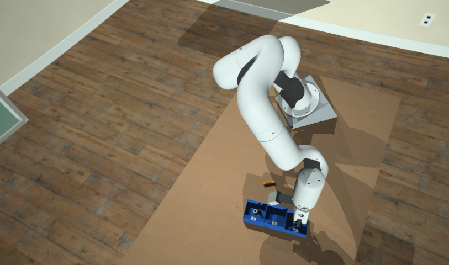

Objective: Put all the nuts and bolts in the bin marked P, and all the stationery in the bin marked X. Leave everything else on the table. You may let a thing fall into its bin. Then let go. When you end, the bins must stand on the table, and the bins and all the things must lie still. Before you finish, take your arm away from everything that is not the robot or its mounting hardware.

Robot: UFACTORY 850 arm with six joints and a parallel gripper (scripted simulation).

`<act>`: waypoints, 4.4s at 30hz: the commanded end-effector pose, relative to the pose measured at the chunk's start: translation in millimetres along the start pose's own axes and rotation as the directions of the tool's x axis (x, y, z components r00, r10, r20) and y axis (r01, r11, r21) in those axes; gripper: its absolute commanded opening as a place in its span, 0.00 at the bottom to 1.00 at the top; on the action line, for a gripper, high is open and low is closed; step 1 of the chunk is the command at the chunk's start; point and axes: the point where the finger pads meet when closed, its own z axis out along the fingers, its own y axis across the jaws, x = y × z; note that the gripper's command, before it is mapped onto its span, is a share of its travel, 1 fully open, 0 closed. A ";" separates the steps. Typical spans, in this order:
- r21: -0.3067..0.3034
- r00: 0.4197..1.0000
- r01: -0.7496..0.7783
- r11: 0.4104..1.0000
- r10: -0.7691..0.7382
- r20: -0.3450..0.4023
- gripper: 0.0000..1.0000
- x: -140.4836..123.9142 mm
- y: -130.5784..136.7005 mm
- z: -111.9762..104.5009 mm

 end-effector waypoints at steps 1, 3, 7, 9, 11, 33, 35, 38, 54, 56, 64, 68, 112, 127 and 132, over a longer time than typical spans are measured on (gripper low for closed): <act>0.002 1.000 -0.001 1.000 0.001 0.000 0.00 -0.2 -1.1 9.7; 0.002 1.000 -0.001 1.000 0.001 0.000 0.00 -0.2 -1.1 13.7; 0.002 1.000 -0.001 1.000 0.001 0.000 0.00 -0.2 -1.1 21.7; 0.002 1.000 -0.001 1.000 0.001 0.000 0.00 -0.3 -1.1 22.1; 0.002 1.000 -0.001 1.000 0.001 0.000 0.00 -0.3 -1.2 22.1; 0.002 1.000 -0.001 1.000 0.001 0.000 0.29 -0.3 -1.3 22.1; 0.002 1.000 -0.001 1.000 0.001 0.000 0.29 -0.3 -1.3 22.1; 0.002 1.000 -0.001 1.000 0.001 0.000 0.29 -0.3 -1.3 22.1; 0.002 1.000 -0.001 1.000 0.001 0.000 0.29 -0.3 -1.2 7.5; 0.002 1.000 -0.001 1.000 0.001 0.000 0.29 -0.3 -1.2 4.8; 0.002 1.000 -0.001 1.000 0.001 0.000 0.29 -0.3 -1.2 -4.5; 0.002 1.000 -0.001 1.000 0.001 0.000 0.29 -0.3 -1.2 -12.2; 0.002 1.000 -0.001 1.000 0.001 0.001 1.00 -0.3 -0.9 -126.3; 0.002 1.000 -0.001 1.000 0.001 0.001 1.00 -0.3 -0.8 -149.3; 0.002 1.000 -0.001 1.000 0.001 0.001 1.00 -0.3 -0.9 -149.3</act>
